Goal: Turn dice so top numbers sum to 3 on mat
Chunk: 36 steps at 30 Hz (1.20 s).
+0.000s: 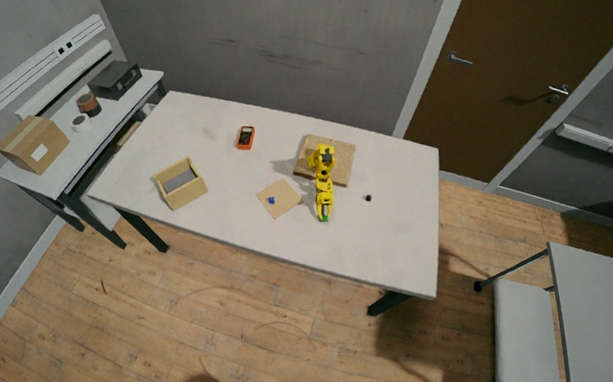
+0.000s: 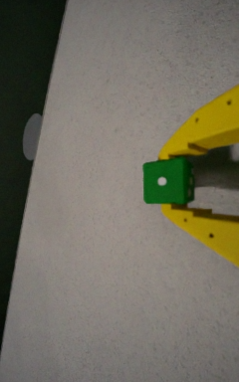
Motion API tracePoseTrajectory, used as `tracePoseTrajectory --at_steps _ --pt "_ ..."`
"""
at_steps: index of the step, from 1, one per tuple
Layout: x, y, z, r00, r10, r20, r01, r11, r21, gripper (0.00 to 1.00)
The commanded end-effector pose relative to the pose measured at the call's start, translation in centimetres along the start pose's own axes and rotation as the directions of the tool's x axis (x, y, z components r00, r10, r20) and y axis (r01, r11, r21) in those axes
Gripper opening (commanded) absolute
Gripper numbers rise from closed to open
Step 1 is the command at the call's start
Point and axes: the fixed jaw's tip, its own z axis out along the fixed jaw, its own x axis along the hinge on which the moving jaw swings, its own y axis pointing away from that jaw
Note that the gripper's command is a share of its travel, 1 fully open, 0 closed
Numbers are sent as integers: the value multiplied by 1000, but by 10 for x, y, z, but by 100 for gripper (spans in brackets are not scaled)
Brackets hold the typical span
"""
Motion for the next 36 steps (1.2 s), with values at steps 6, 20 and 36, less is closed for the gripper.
tracePoseTrajectory --at_steps 6,20,36 --pt "3 1 2 1000 -9 11 9 1000 -2 0" --pt "7 1 4 1000 -9 11 9 1000 -3 0" --pt "8 1 5 1000 -9 11 9 1000 -3 0"
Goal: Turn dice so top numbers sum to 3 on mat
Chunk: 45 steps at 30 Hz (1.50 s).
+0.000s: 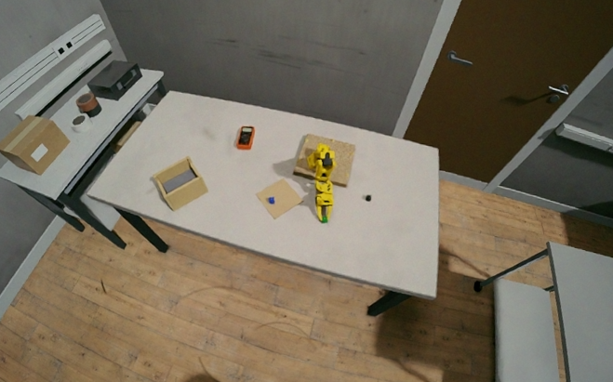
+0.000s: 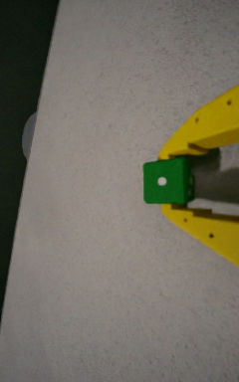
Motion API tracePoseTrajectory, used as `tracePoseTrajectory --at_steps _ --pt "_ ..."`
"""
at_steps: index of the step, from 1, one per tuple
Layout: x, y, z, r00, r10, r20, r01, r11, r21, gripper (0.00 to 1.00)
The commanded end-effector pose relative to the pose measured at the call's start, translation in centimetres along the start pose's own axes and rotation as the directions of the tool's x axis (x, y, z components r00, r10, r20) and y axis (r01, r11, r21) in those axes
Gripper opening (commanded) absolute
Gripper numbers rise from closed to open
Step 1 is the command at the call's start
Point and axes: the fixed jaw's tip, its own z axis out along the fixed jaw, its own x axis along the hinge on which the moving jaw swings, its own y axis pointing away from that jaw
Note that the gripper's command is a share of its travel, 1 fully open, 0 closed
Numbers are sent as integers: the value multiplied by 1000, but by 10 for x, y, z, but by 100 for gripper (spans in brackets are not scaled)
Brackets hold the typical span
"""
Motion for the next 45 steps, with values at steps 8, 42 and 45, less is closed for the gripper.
tracePoseTrajectory --at_steps 8,42,45 --pt "1 1 1 1000 -9 6 9 1000 -3 0" --pt "1 1 1 1000 -9 6 9 1000 -3 20" --pt "1 1 1 1000 -9 6 9 1000 -3 23"
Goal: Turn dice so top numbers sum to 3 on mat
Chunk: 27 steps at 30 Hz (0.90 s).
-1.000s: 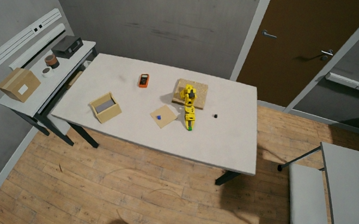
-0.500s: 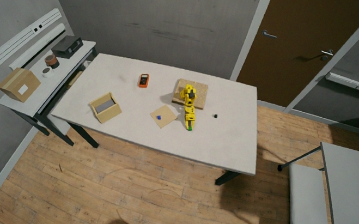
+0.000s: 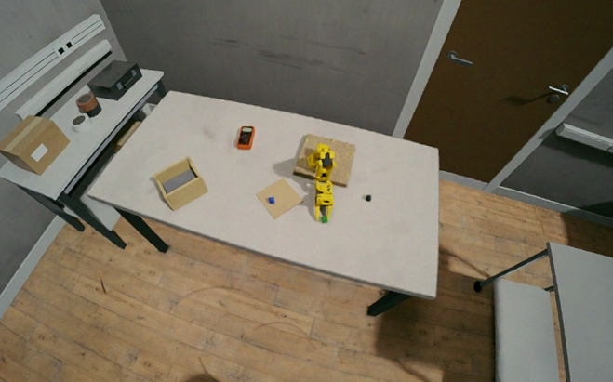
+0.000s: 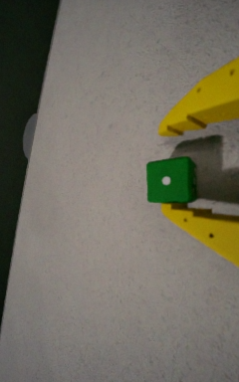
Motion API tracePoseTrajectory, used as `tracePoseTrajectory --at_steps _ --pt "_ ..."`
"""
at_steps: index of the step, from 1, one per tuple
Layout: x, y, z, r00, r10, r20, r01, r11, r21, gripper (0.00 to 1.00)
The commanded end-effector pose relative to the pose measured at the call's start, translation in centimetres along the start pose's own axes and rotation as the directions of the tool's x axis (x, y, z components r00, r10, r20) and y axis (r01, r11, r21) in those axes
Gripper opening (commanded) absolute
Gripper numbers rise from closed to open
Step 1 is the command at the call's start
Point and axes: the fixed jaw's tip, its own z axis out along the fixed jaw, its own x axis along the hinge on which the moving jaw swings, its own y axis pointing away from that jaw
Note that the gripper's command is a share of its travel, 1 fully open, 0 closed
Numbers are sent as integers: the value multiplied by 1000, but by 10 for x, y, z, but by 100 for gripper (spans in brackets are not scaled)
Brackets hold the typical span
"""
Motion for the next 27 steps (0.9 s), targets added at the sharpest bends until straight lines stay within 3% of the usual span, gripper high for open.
tracePoseTrajectory --at_steps 1,18,27 --pt "1 1 0 1000 -9 2 9 1000 -3 24" --pt "0 1 0 1000 -9 3 9 1000 -3 29" --pt "-19 1 -3 1000 -9 3 9 1000 -2 29"
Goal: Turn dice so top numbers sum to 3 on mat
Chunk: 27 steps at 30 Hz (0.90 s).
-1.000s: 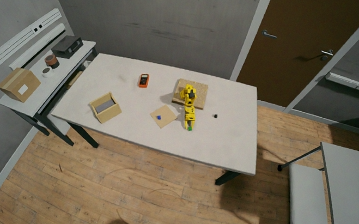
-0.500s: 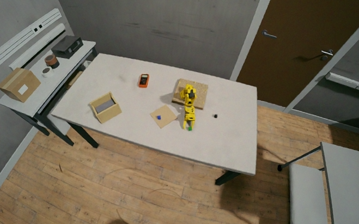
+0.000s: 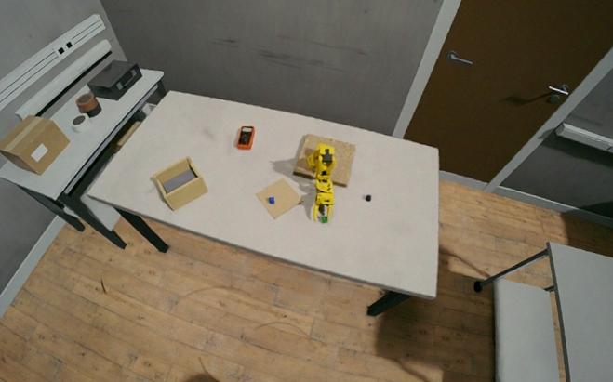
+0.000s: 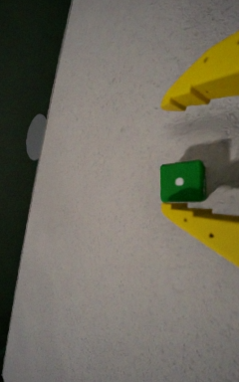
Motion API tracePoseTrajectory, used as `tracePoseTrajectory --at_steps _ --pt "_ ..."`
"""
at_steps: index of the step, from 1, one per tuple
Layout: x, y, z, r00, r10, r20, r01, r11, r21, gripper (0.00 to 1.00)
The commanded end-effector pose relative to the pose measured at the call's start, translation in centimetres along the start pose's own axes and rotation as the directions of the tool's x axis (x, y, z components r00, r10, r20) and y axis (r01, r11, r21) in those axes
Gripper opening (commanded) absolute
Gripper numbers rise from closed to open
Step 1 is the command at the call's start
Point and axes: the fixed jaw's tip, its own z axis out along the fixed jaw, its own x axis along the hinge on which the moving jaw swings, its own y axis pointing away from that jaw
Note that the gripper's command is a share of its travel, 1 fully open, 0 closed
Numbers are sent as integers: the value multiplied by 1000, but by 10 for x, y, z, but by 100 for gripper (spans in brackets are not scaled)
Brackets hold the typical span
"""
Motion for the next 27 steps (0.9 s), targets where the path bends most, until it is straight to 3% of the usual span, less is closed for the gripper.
tracePoseTrajectory --at_steps 1,13,27 --pt "-12 1 -4 1000 -9 -6 9 1000 -2 29" --pt "-32 1 -15 1000 -9 -6 9 1000 -1 29" --pt "-34 1 -17 1000 -9 -6 9 1000 -1 29"
